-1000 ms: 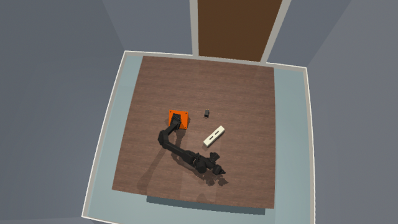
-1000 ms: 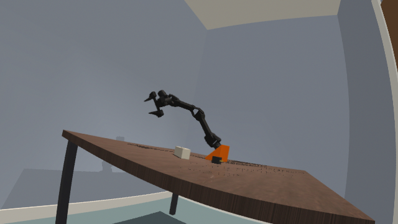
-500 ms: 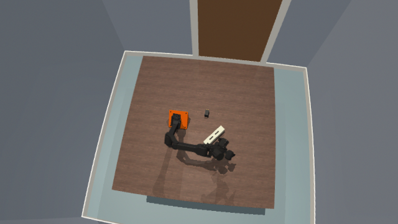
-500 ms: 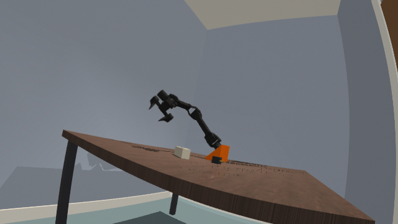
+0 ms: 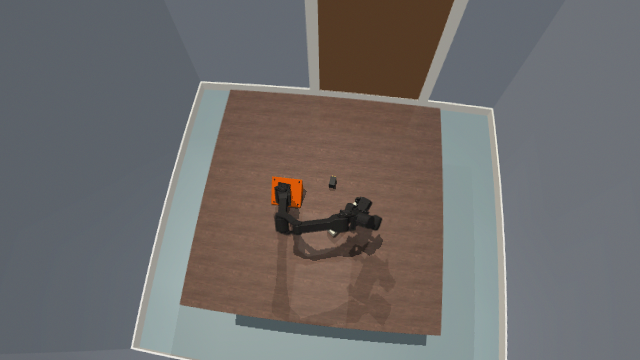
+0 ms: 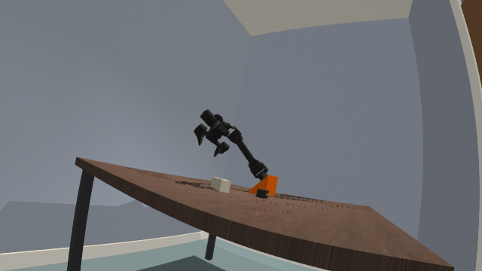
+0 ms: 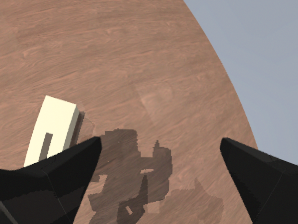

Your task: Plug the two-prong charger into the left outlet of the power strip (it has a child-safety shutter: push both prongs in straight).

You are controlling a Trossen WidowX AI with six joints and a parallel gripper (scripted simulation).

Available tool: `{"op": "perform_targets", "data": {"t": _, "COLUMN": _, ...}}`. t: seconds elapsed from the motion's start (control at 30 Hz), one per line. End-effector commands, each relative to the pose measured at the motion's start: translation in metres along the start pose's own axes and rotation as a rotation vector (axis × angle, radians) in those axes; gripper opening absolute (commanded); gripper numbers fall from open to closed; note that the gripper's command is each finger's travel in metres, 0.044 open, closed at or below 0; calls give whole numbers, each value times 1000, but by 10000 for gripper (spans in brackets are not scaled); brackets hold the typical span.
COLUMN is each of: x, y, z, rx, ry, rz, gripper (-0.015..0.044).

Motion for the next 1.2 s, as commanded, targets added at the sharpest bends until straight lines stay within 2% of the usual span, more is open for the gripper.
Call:
{"op": "perform_targets", "data": {"t": 0.0, "x": 26, "y": 17, "z": -14, "rx": 83, "ry": 2, "rz": 15, "gripper": 440}}
{"op": "perform_targets", "data": {"t": 0.57, "x": 116, "y": 94, "z": -51, "rx": 363, "ry": 88, "rz": 94, "gripper": 440}}
{"op": "perform_targets", "data": {"t": 1.17, "x": 177, "y": 187, "z": -65, "rx": 529, "ry": 311, "rz": 223, "gripper": 440}}
Point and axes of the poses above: the point midway between the two fingers, 35 mm back from their tips, its own z axis back along the fingers, its own y axis across the jaws, x = y × z, the point moved 10 cm from there along z, back along the fingers, and after that the axes turned 7 degrees about z, right-handed, at the moved point
